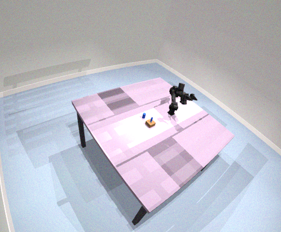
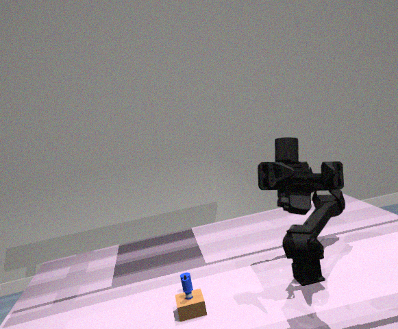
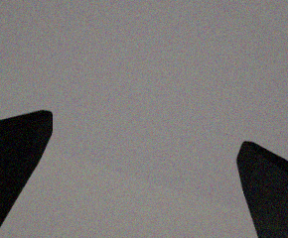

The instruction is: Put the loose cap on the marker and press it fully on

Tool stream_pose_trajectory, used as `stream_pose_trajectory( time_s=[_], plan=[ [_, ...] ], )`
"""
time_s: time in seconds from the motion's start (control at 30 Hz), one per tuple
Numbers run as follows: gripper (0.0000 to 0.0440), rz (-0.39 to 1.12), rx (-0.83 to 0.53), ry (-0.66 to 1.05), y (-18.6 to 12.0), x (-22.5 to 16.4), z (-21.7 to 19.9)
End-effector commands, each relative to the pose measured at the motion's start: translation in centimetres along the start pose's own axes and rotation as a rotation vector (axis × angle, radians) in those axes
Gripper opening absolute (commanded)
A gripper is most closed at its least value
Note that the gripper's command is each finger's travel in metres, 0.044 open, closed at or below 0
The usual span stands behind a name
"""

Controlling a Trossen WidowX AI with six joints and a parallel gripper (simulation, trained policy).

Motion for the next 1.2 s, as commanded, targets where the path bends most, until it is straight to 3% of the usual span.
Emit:
stream_pose_trajectory(
  time_s=[0.0,0.2,1.17],
  plan=[
    [0.0377,-0.006,0.002,0.002,0.0,0.0,0.0],
    [0.0248,-0.075,0.019,0.037,0.0,0.5,0.3],
    [0.0322,-0.387,0.118,0.308,-0.6,2.2,1.4]
  ],
)
Point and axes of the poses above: the point midway between the two fingers, 35 mm back from their tips, its own y axis out along the fingers, its own z axis across the jaws, x = y × z, the point moved 8 cm from there along -y, back along the fingers, and after that the axes turned 2 degrees about -y, right-handed, at the moved point
